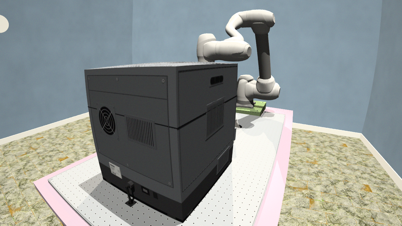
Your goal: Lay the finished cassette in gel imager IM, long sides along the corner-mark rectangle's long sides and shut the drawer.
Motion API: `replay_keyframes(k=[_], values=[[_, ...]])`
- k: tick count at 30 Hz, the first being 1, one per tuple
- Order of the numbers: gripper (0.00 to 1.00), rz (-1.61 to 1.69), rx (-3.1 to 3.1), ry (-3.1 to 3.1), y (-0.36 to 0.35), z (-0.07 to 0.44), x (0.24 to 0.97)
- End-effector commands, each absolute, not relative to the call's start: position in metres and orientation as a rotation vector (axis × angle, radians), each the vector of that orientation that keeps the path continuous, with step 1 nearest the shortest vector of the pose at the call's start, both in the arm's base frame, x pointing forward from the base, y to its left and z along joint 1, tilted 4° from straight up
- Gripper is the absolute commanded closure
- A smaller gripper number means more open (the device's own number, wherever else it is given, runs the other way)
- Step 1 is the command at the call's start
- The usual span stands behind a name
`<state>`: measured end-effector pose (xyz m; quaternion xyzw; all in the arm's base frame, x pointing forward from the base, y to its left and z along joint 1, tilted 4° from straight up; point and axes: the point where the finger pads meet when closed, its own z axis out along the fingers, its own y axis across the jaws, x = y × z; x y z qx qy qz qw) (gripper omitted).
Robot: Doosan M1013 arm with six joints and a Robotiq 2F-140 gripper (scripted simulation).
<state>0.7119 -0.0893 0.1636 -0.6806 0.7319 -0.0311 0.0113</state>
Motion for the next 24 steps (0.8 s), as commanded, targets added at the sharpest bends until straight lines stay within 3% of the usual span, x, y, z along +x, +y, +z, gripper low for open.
replay_keyframes(k=[1, 11, 24], values=[[0.9, -0.097, -2.123, 2.283, -0.086, 0.164, 0.714], [0.9, -0.097, -2.123, 2.283, -0.045, 0.164, 0.743], [0.9, -0.097, -2.123, 2.283, -0.045, 0.164, 0.743]])
